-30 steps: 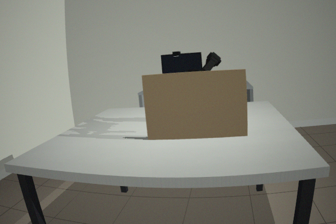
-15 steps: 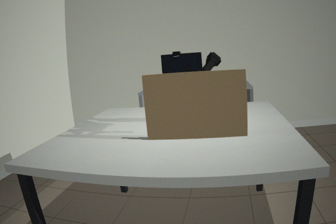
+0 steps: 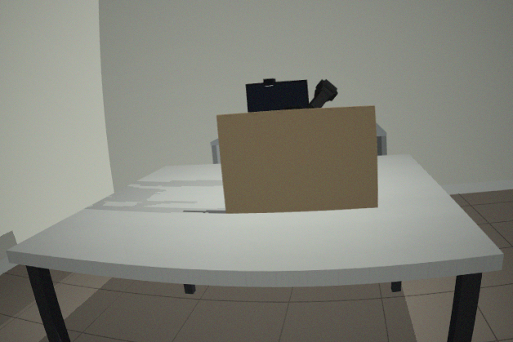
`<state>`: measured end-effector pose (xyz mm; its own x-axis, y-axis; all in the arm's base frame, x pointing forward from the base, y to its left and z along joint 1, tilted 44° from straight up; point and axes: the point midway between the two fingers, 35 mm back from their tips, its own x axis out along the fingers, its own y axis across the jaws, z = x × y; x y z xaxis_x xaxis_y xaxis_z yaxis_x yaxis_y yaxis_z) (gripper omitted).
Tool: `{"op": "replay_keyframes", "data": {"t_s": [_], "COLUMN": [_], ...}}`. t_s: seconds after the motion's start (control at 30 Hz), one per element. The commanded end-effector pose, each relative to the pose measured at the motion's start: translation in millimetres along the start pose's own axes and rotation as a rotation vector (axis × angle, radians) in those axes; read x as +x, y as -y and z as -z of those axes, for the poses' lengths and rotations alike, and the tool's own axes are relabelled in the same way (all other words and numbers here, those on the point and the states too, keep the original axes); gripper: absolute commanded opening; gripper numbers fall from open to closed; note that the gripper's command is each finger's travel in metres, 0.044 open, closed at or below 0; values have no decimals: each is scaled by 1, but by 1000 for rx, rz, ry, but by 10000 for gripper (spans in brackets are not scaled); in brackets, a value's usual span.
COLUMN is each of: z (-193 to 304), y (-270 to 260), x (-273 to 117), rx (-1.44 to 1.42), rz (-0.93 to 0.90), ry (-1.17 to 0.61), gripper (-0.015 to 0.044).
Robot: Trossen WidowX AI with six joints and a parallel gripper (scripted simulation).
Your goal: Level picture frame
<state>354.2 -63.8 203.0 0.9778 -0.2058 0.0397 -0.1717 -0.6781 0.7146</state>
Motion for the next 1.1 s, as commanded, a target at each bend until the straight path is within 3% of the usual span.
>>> {"op": "replay_keyframes", "data": {"t_s": [0.0, 0.5, 1.07], "z": [1, 2, 13], "y": [-1, 2, -57], "x": [-4, -97, -127], "rx": [-9, -139, -148], "rz": [1, -5, -6], "ry": [1, 10, 14], "gripper": [260, 260, 260]}}
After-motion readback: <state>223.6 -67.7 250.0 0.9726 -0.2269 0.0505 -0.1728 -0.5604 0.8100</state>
